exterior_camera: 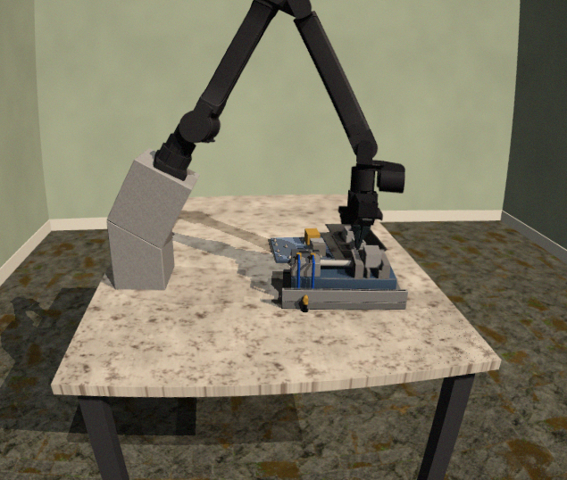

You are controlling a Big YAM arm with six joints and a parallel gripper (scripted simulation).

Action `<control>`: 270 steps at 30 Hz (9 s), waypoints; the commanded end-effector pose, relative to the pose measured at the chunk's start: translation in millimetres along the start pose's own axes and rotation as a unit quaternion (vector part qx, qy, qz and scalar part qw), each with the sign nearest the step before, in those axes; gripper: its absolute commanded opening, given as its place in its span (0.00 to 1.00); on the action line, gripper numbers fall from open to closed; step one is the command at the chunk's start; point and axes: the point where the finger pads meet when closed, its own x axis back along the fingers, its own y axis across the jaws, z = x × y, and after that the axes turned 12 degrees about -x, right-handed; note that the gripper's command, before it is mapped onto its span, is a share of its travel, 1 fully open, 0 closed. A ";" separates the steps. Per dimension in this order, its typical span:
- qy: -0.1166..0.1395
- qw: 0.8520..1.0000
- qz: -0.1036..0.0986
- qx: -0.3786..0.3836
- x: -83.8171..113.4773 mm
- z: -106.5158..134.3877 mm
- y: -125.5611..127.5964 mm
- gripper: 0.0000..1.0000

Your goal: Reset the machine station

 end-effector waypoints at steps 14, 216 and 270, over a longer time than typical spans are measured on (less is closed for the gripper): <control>0.000 1.000 -0.009 -0.004 2.5 3.9 20.4 0.00; 0.002 1.000 -0.022 -0.001 -10.3 6.7 25.2 0.00; 0.001 1.000 -0.020 -0.002 -11.4 6.8 24.6 0.00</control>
